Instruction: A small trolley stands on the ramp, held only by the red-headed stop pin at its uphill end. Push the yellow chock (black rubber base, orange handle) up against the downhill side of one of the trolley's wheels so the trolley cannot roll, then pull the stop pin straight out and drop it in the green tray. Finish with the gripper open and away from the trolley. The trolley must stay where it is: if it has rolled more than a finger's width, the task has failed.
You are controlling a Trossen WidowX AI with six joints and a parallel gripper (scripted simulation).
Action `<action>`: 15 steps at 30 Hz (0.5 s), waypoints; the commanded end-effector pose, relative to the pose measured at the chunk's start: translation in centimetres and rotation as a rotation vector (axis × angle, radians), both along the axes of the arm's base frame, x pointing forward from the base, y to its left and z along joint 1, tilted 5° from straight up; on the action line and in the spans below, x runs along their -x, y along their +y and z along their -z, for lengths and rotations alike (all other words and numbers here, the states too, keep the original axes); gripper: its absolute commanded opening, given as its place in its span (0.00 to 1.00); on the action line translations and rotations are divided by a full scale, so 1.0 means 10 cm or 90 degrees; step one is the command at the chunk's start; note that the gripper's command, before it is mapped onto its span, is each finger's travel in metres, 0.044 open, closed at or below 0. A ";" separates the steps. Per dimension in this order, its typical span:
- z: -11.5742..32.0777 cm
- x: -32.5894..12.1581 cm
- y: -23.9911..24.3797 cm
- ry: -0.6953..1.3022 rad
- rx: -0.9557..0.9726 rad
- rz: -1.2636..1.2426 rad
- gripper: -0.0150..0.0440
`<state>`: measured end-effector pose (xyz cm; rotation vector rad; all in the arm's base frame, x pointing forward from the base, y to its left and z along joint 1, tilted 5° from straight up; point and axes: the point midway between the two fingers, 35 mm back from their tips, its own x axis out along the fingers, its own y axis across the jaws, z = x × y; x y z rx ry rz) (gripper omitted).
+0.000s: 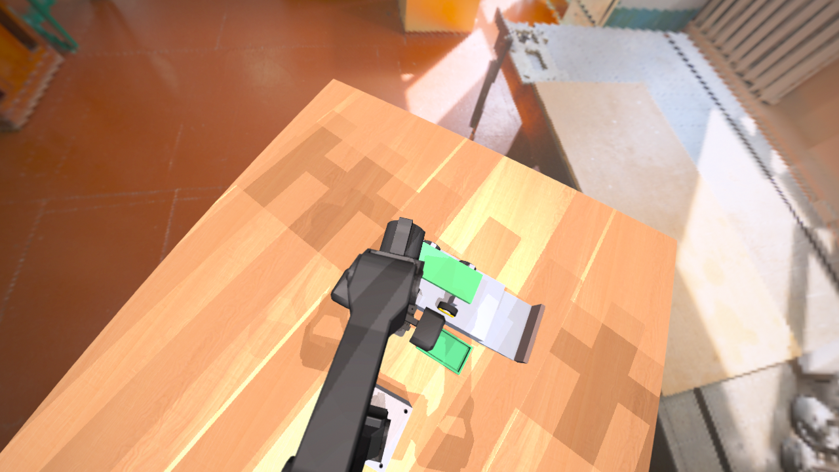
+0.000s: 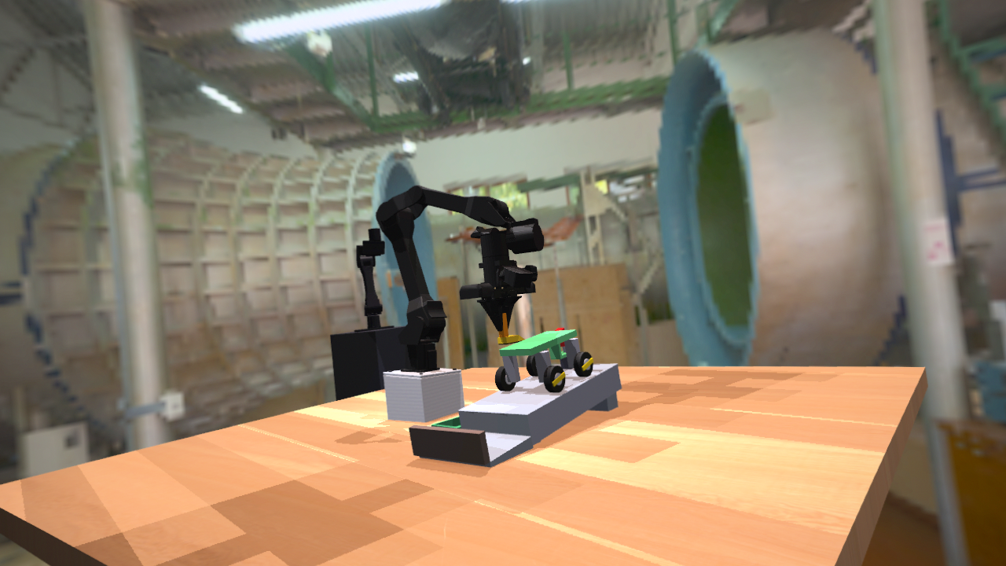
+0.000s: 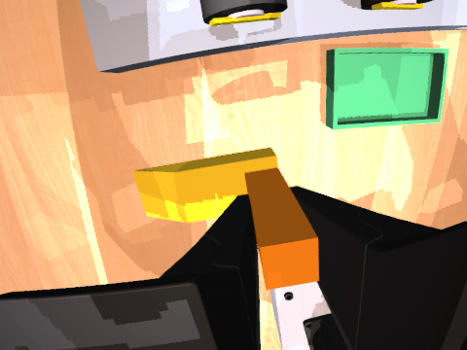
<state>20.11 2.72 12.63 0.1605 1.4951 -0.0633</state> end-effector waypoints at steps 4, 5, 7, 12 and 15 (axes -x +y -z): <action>0.03 -0.03 -0.21 -0.001 -0.002 -0.001 0.25; 0.03 -0.03 -0.24 -0.001 -0.001 -0.001 0.25; 0.04 -0.04 -0.30 -0.001 -0.001 -0.001 0.25; 0.05 -0.05 -0.47 -0.001 0.000 -0.001 0.25; 0.06 -0.06 -0.57 -0.001 0.001 -0.001 0.25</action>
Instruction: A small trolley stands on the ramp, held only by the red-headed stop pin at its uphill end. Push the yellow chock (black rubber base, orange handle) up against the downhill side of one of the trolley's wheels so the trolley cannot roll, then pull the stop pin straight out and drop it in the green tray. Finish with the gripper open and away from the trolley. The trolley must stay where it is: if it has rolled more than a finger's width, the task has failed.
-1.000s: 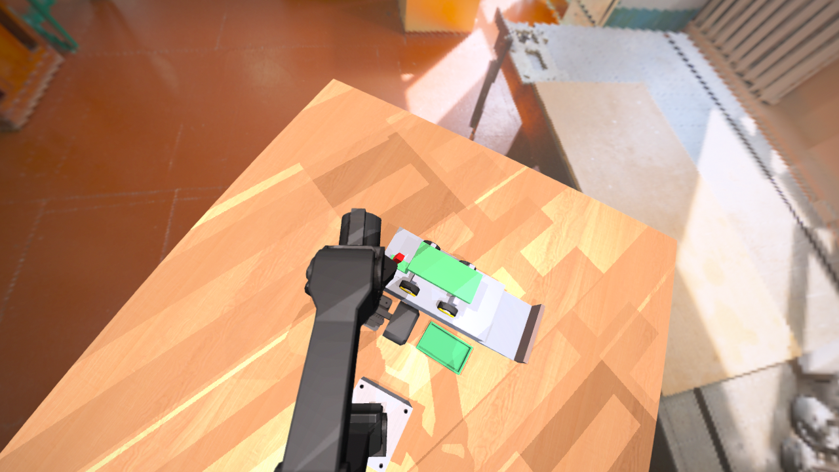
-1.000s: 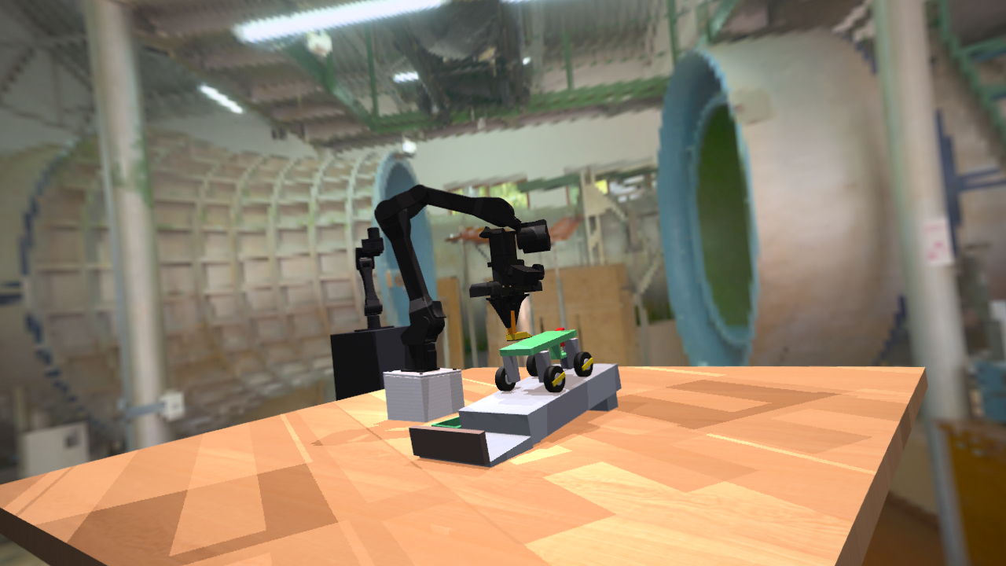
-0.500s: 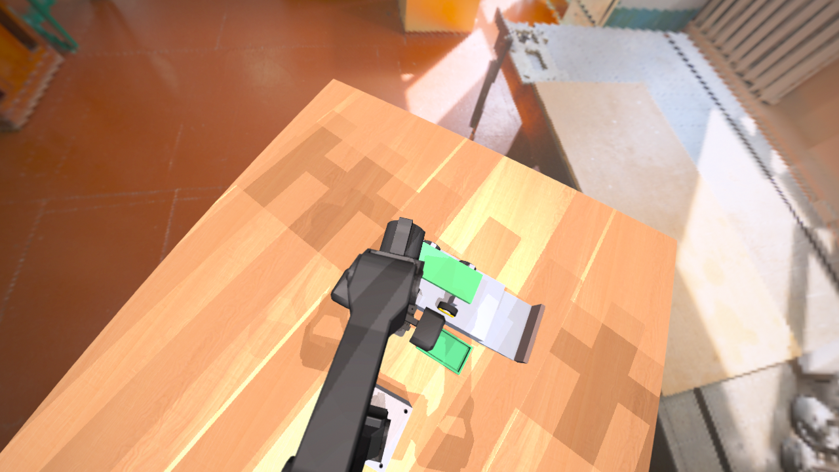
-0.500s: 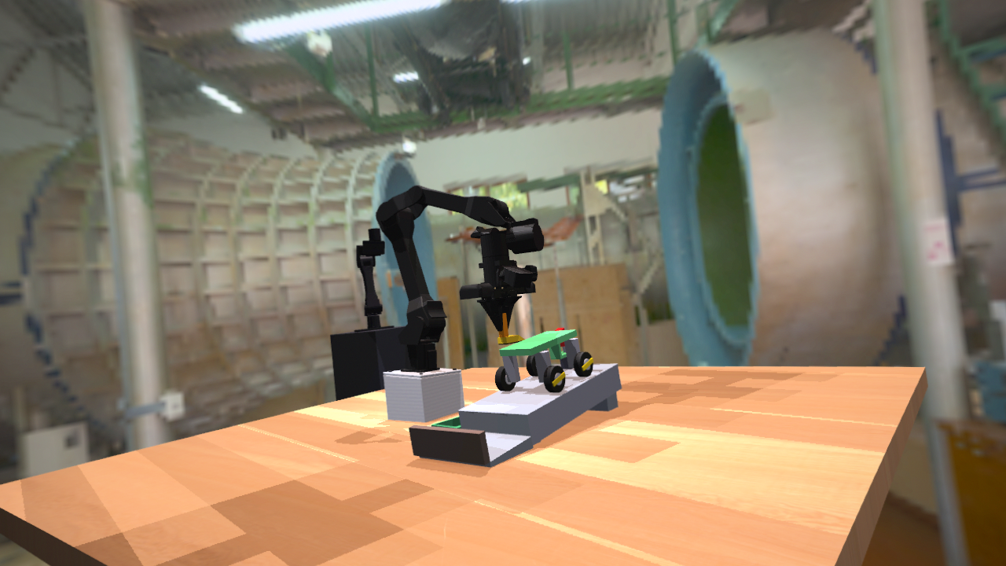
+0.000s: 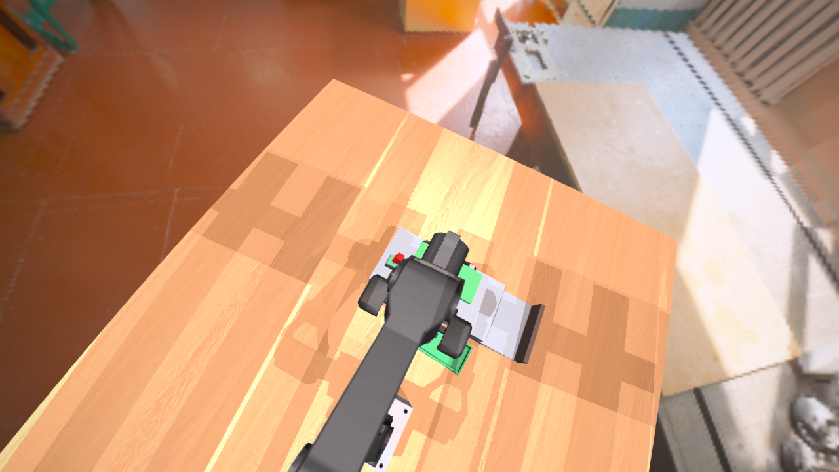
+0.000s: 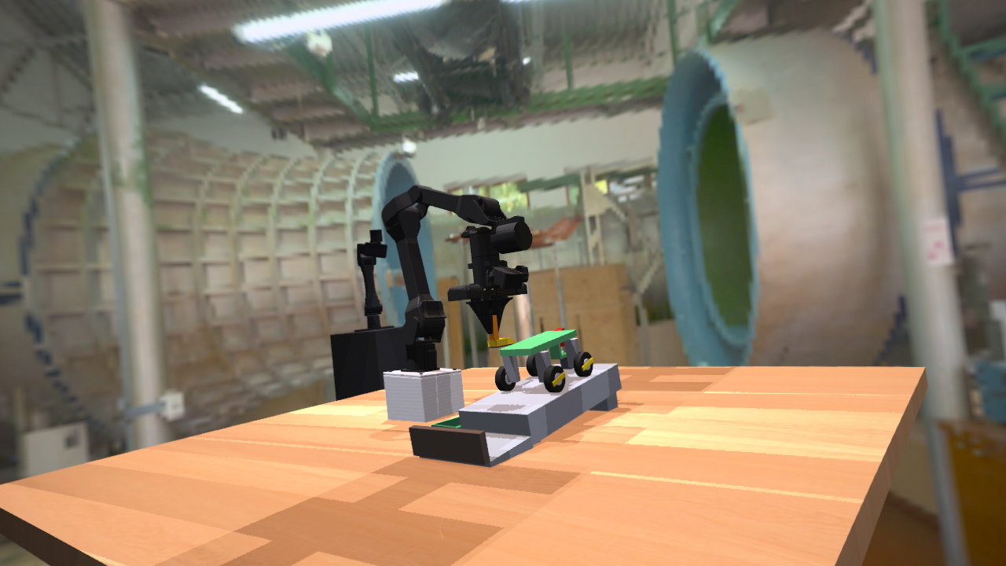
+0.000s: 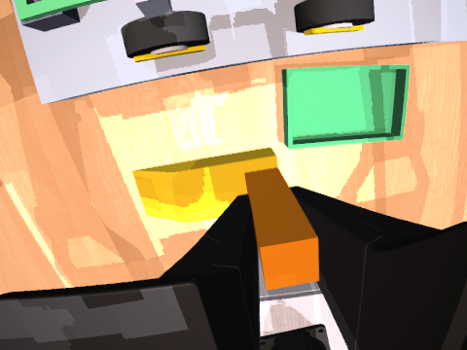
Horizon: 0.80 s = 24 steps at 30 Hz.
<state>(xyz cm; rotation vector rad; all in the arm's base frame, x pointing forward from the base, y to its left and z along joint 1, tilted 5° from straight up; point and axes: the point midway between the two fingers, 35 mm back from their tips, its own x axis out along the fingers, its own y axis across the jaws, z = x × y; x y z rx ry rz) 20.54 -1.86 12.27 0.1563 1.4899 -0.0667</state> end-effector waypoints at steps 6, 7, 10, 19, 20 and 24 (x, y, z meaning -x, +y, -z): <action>0.04 -0.04 -0.30 0.002 -0.001 -0.001 0.25; 0.04 -0.04 -0.34 0.002 -0.001 -0.001 0.25; 0.05 -0.05 -0.44 0.002 -0.001 -0.001 0.25; 0.09 -0.07 -0.77 0.002 0.001 -0.001 0.25; 0.09 -0.08 -0.81 0.002 0.002 -0.001 0.25; 0.11 -0.09 -0.97 0.002 0.003 -0.001 0.25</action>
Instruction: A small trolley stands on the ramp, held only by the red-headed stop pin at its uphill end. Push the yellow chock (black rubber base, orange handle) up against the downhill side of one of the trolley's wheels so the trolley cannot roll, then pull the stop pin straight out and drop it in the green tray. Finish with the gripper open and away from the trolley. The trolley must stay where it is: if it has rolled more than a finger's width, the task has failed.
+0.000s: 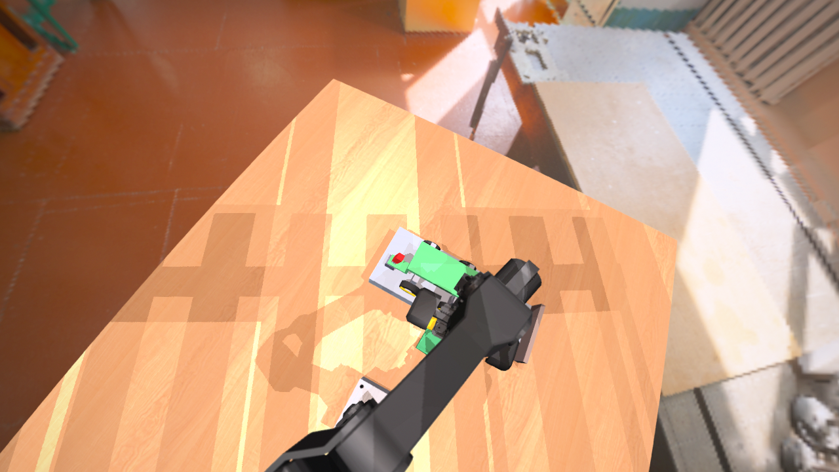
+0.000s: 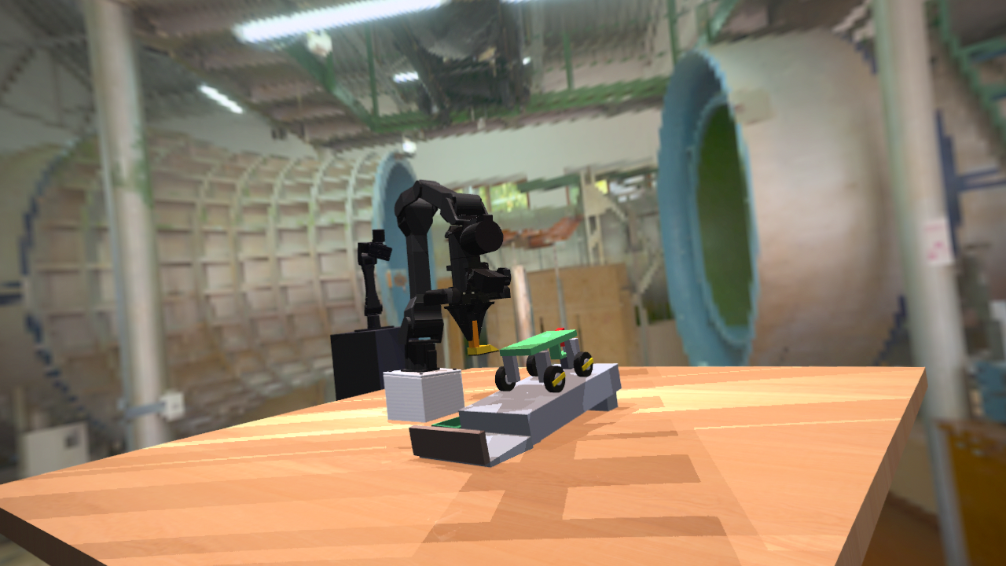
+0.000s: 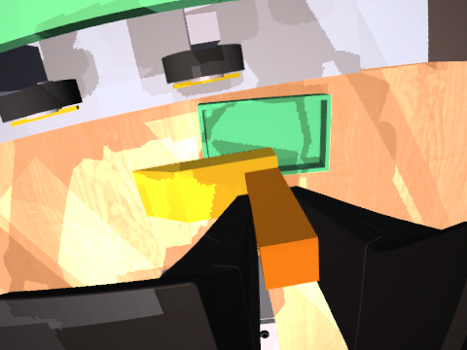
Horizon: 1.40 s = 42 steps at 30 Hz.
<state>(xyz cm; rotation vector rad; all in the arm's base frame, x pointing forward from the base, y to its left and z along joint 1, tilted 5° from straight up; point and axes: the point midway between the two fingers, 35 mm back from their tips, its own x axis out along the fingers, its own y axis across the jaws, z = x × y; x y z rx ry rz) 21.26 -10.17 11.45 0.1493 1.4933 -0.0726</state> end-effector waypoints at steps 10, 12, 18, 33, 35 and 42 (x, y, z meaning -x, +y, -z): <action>0.07 -0.07 -0.53 0.000 0.000 -0.001 0.25; 0.08 -0.08 -0.61 0.000 0.000 -0.001 0.25; 0.11 -0.11 -0.83 0.000 0.001 -0.001 0.25; 0.13 -0.17 -0.94 -0.010 -0.063 -0.006 0.25; 0.14 -0.23 -0.96 -0.010 -0.063 -0.006 0.25; 0.16 -0.40 -0.99 -0.011 -0.063 -0.006 0.25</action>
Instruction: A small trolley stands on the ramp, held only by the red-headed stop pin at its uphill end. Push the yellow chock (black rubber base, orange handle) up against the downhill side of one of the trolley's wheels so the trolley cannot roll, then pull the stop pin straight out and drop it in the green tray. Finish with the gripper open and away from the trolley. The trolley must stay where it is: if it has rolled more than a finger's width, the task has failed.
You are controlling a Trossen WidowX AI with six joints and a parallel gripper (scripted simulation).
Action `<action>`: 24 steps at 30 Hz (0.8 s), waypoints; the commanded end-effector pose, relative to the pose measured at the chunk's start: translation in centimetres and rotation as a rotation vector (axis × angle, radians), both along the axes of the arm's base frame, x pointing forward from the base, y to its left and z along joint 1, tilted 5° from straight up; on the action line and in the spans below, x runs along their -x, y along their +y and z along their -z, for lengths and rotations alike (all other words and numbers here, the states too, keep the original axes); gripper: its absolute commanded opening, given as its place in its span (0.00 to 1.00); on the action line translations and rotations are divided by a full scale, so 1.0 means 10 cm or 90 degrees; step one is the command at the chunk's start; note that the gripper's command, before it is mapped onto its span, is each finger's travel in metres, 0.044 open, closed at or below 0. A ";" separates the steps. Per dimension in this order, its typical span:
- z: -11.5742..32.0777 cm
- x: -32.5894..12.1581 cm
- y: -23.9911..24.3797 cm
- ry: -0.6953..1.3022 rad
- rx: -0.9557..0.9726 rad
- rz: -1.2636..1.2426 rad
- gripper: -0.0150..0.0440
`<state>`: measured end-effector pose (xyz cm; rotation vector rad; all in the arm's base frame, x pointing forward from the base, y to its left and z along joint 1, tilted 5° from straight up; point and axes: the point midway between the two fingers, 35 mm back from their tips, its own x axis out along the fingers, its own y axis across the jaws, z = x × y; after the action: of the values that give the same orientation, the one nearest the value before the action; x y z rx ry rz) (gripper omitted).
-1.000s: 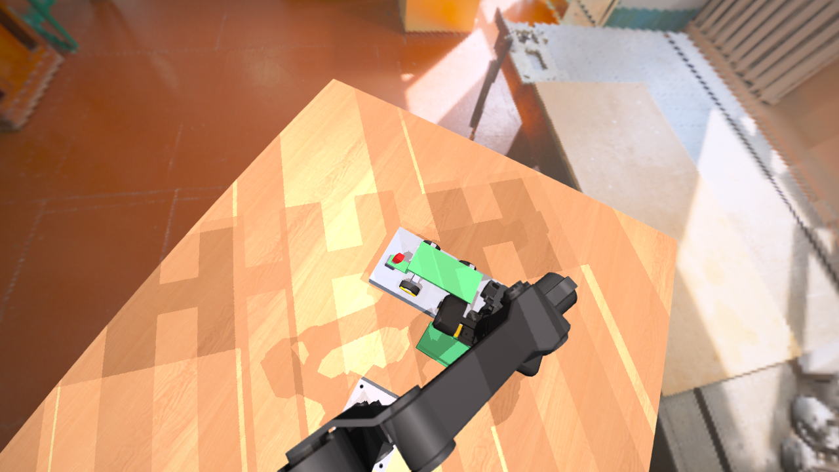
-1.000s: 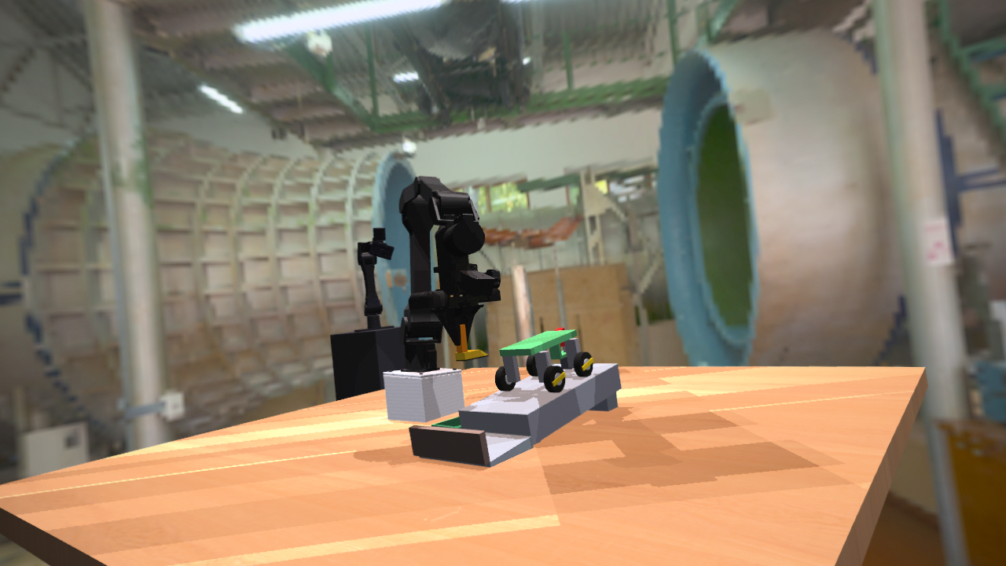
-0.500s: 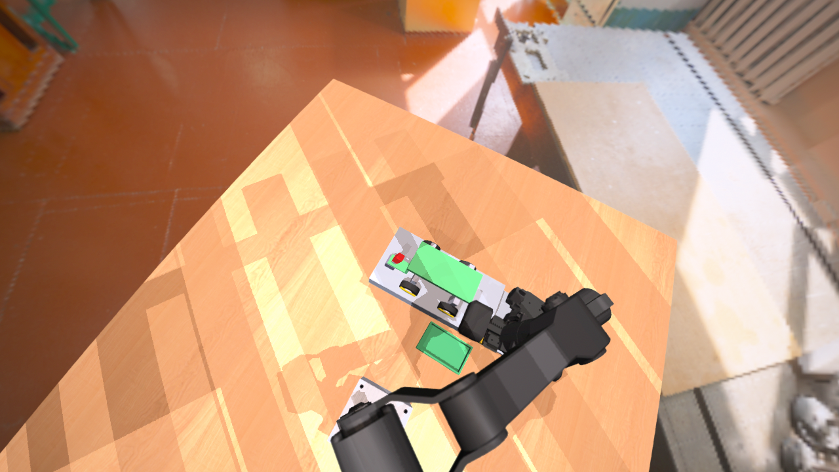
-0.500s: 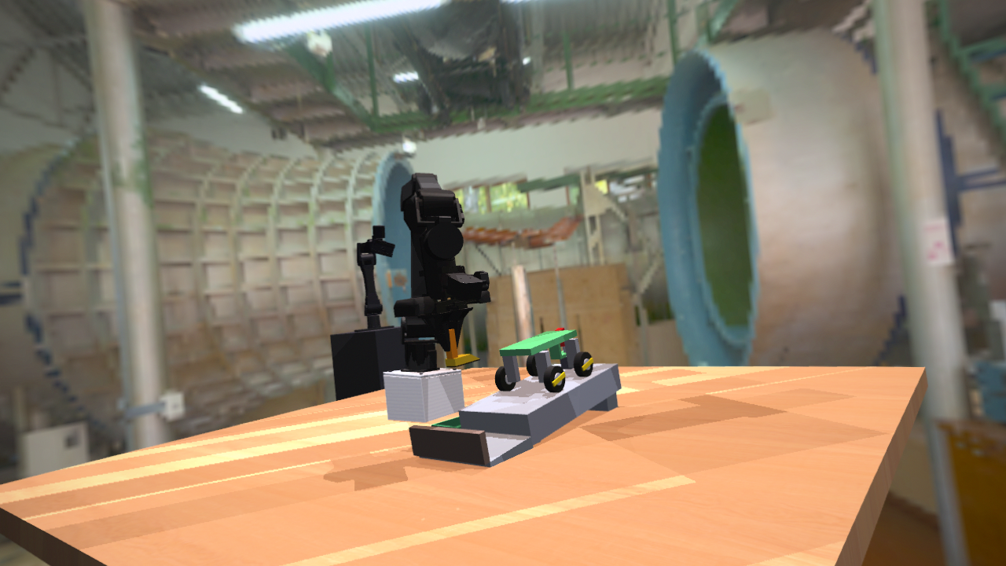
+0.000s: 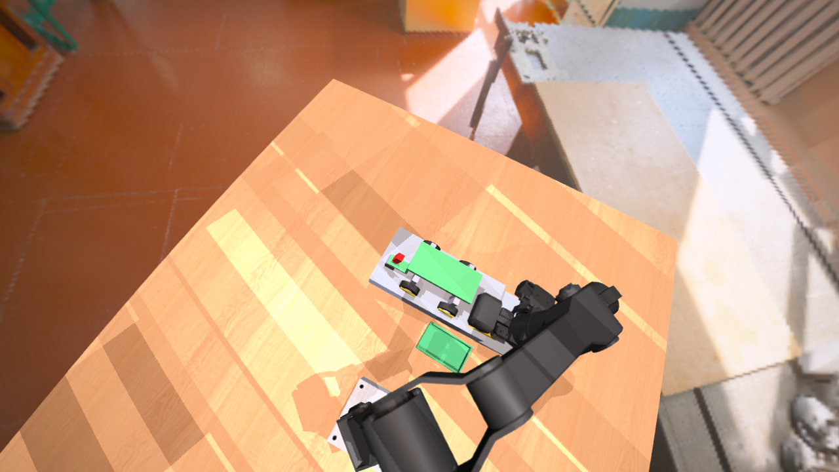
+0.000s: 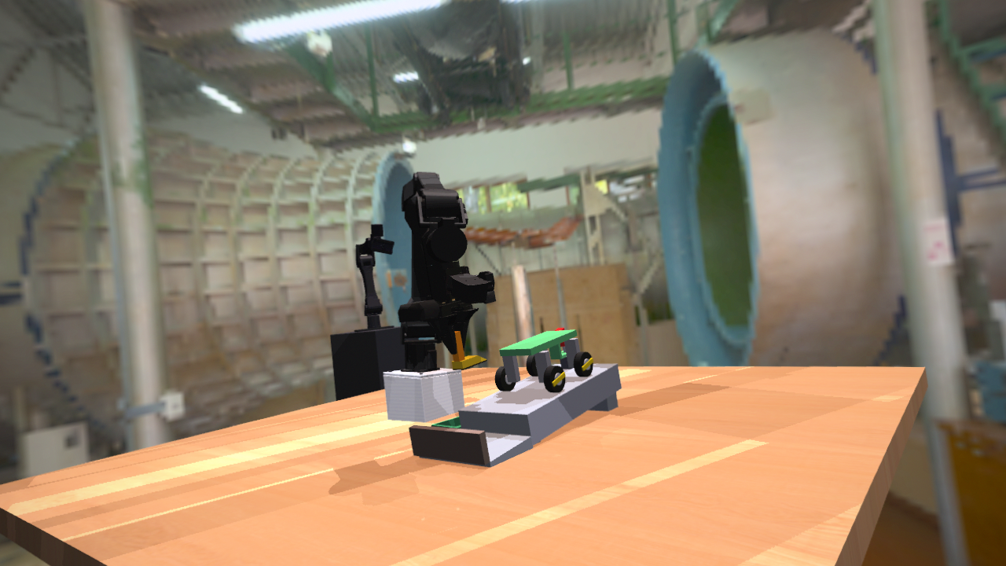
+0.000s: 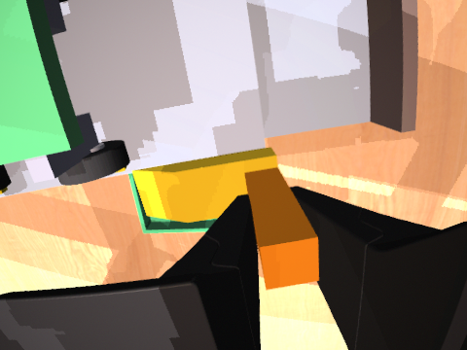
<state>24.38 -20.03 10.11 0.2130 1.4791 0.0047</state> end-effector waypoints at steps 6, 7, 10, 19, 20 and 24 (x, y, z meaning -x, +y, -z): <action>0.07 -0.09 0.00 0.001 -0.006 0.001 0.25; 0.11 -0.09 0.01 0.001 -0.006 0.001 0.25; 0.20 -0.10 0.01 0.001 -0.006 0.001 0.25; 0.37 -0.13 0.03 0.001 -0.007 0.001 0.25; 0.39 -0.13 0.04 0.001 -0.007 0.001 0.25; 0.47 -0.14 0.05 0.001 -0.007 0.001 0.25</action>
<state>25.68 -19.79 6.38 0.2123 1.4772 0.0065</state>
